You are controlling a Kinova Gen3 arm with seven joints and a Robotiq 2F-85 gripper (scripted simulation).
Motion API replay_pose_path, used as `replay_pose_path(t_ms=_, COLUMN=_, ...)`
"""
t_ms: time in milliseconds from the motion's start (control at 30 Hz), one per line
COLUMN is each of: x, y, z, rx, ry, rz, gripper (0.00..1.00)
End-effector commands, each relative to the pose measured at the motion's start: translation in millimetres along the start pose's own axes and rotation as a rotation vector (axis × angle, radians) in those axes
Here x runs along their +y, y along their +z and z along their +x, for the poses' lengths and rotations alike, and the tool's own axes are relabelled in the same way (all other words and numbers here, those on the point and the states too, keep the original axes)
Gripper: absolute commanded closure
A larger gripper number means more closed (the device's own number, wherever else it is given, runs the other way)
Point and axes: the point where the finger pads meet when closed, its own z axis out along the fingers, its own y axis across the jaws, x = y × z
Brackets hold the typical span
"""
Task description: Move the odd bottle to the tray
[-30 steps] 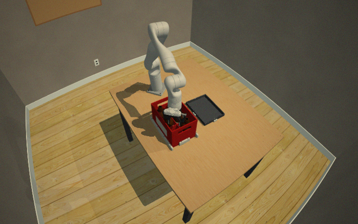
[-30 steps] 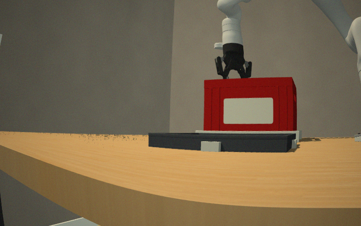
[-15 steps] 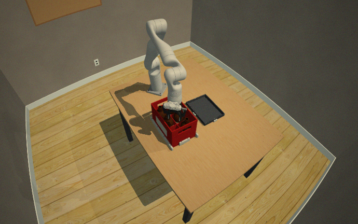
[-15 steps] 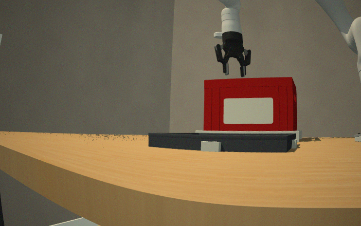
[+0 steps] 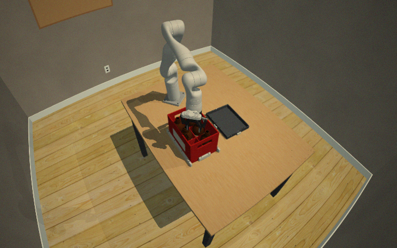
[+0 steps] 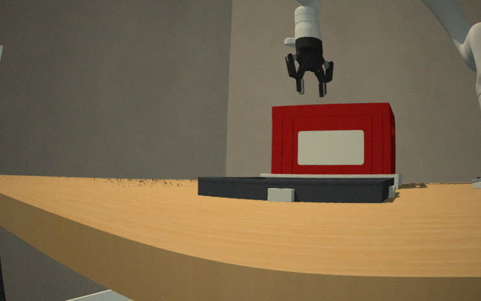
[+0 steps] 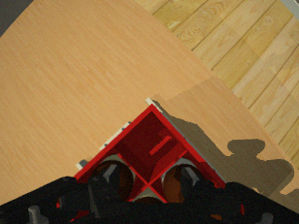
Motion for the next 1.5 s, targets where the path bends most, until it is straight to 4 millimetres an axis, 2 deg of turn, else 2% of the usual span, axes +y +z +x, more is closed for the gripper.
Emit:
replay_pose_path(t_ms=0, x=-0.3, y=-1.1, z=0.3, rx=0.002, ry=0.000, rz=0.002, gripper=1.00)
replay_pose_path(t_ms=1067, x=-0.6, y=-1.1, z=0.0, rx=0.002, ry=0.000, rz=0.002, gripper=1.00)
replay_pose_path(t_ms=1200, x=-7.3, y=-1.0, z=-5.8, rx=0.001, ry=0.000, rz=0.002, gripper=1.00)
replay_pose_path(t_ms=1333, x=-42.5, y=-0.8, z=-40.1, rx=0.001, ry=0.000, rz=0.002, gripper=1.00)
replay_pose_path(t_ms=1467, x=-61.9, y=-0.9, z=-62.3, rx=0.002, ry=0.000, rz=0.002, gripper=1.00)
